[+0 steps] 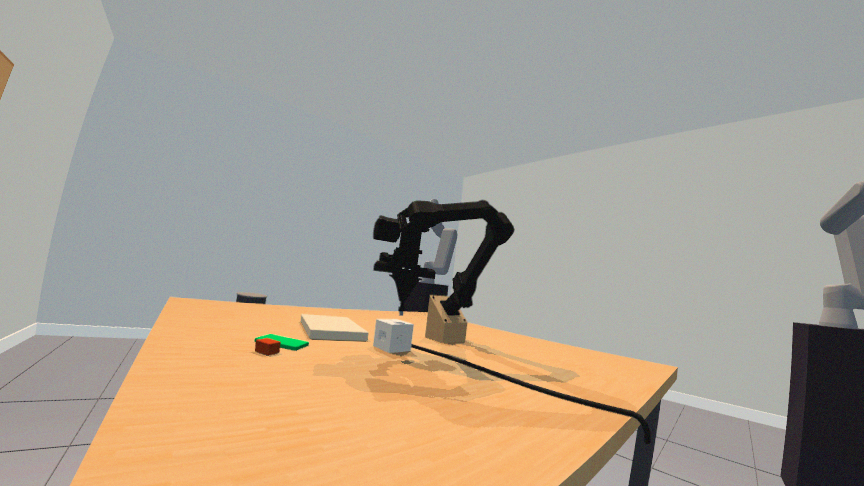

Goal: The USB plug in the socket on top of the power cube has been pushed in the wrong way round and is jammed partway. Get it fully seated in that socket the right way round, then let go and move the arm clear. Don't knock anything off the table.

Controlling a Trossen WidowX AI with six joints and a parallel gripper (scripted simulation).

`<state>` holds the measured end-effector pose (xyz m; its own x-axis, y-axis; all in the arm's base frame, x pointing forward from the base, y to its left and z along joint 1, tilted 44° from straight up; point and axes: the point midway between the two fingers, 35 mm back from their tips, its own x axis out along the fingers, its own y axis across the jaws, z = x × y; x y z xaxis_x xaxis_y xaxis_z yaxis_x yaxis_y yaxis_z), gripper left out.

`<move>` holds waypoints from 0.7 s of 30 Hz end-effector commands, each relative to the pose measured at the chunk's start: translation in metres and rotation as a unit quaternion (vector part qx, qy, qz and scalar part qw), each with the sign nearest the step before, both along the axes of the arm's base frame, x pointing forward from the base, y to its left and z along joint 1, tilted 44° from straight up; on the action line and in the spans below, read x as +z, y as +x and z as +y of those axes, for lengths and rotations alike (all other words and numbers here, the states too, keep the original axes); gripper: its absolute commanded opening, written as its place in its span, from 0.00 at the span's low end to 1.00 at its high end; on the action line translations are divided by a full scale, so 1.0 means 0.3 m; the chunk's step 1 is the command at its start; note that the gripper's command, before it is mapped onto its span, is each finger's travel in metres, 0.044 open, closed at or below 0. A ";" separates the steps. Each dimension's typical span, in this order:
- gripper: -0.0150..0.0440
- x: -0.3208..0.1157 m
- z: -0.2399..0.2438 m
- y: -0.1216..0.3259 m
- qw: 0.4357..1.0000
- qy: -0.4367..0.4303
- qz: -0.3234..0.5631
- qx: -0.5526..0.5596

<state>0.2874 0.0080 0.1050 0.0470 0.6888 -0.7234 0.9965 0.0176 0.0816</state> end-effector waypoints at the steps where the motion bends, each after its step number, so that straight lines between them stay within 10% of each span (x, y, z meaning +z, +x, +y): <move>1: 0.25 -0.004 0.002 -0.002 1.000 0.000 0.003 -0.001; 21: 0.25 -0.012 0.005 -0.002 1.000 -0.002 0.007 -0.006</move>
